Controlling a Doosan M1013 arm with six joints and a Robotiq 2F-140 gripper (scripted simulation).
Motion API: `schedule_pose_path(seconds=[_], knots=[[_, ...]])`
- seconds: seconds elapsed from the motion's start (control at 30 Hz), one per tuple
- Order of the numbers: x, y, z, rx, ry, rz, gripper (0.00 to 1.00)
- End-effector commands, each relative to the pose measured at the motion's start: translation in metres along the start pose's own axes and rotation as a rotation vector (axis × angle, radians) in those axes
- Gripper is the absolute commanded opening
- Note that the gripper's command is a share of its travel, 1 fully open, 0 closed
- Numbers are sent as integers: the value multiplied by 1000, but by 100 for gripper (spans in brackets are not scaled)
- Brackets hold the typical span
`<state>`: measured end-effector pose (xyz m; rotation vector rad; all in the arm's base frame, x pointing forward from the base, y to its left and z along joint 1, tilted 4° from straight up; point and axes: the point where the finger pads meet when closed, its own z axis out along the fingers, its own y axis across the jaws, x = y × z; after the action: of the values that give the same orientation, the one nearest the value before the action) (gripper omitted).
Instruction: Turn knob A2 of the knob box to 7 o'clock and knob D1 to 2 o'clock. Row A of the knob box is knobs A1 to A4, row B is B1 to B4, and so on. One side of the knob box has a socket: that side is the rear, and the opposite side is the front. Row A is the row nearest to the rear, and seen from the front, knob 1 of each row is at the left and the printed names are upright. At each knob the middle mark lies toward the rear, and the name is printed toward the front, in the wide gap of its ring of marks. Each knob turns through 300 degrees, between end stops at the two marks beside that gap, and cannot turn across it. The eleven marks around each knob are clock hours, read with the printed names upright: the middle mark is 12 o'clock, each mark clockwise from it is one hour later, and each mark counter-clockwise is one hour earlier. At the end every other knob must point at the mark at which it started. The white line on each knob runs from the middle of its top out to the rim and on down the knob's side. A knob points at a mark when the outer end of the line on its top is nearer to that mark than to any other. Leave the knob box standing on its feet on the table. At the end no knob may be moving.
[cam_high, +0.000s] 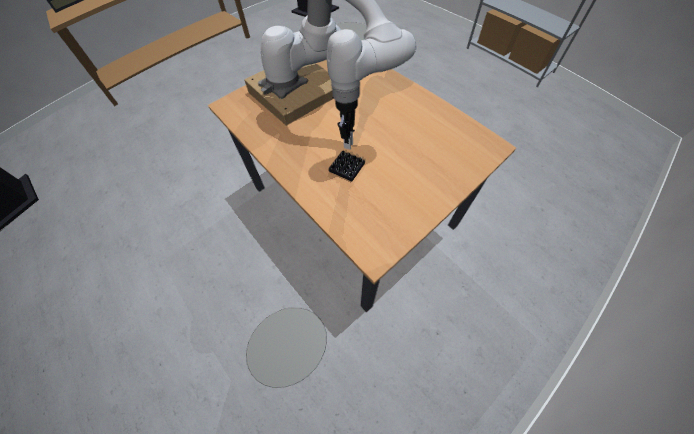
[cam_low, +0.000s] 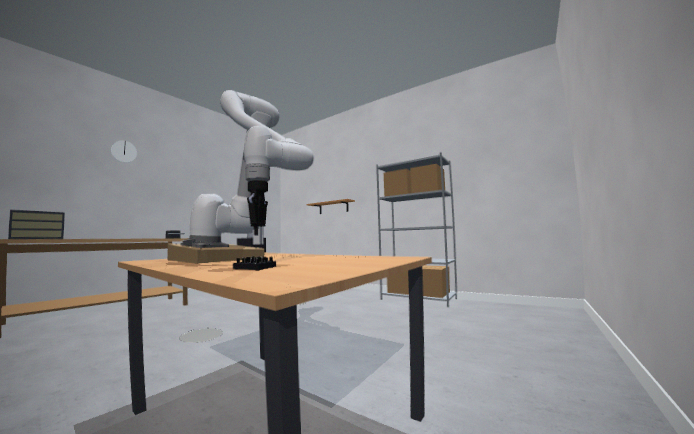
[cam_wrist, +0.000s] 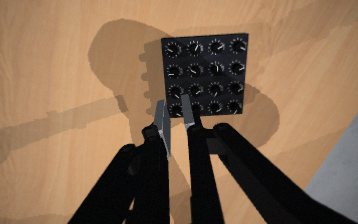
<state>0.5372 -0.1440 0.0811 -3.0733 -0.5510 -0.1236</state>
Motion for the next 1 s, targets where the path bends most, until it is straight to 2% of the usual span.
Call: schedule_pose_path(seconds=[0.0,0.23,0.97], knots=[[0,0,-1,-9,-9,122,12],[0,0,-3,-10,-8,303,12],[0,0,-4,-10,-8,307,12]])
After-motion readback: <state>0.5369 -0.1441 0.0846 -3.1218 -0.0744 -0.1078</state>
